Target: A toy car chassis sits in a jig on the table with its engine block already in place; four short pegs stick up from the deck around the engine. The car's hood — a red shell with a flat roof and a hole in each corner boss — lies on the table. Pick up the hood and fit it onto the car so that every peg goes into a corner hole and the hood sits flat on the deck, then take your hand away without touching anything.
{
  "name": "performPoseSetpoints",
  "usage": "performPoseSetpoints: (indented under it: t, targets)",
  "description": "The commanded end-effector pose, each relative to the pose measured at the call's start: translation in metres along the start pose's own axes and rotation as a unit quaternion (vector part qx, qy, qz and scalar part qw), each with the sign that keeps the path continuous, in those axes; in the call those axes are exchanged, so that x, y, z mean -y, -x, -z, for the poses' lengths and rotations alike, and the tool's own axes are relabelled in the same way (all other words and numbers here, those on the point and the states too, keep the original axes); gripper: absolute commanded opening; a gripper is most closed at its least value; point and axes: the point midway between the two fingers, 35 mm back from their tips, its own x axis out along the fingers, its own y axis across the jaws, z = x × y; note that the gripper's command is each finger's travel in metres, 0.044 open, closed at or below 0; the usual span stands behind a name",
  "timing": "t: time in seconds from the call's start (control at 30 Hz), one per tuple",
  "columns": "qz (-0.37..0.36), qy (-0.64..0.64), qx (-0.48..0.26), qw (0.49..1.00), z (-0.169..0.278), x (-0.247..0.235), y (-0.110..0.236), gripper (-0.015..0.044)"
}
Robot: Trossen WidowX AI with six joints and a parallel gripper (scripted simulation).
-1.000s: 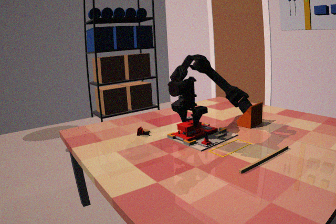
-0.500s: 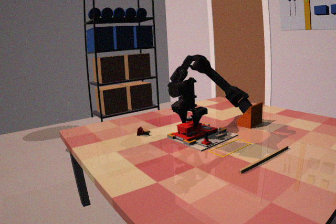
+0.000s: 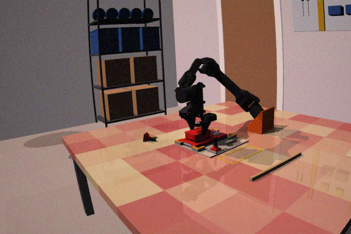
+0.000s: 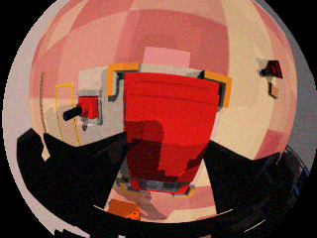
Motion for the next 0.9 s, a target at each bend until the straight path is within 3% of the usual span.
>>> performPoseSetpoints:
  t: [0.0,0.87]
  targets:
    - [0.001,0.002,0.002,1.0,-0.0005,0.0007,-0.001,0.0]
    - [0.0,0.0,0.001,1.0,-0.0004,0.0005,-0.0088,0.0]
